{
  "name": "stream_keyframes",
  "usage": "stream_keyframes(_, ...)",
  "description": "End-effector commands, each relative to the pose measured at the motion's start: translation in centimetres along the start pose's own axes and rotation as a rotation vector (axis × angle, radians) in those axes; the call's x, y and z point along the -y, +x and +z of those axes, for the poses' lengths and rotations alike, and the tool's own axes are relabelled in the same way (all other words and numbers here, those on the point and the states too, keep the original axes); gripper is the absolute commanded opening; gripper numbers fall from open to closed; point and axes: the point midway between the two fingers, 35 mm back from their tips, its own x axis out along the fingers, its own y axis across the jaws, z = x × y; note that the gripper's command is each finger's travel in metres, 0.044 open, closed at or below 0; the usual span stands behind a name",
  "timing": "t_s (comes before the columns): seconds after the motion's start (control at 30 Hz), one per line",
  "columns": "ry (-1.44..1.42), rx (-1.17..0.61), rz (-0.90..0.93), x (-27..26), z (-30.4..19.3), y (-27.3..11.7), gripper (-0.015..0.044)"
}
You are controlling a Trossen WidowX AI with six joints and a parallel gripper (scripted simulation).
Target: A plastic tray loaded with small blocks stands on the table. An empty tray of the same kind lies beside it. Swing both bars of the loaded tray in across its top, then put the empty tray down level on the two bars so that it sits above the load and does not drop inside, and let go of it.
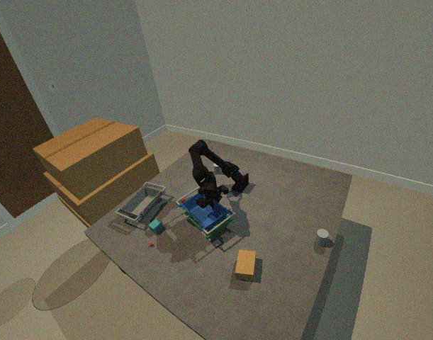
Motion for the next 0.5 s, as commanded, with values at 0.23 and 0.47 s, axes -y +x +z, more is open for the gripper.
stream_keyframes(0.23,-0.019,0.004,-0.025,0.51,-0.11,0.46,0.0000)
stream_keyframes(0.47,-0.019,0.004,-0.025,0.51,-0.11,0.46,0.0015)
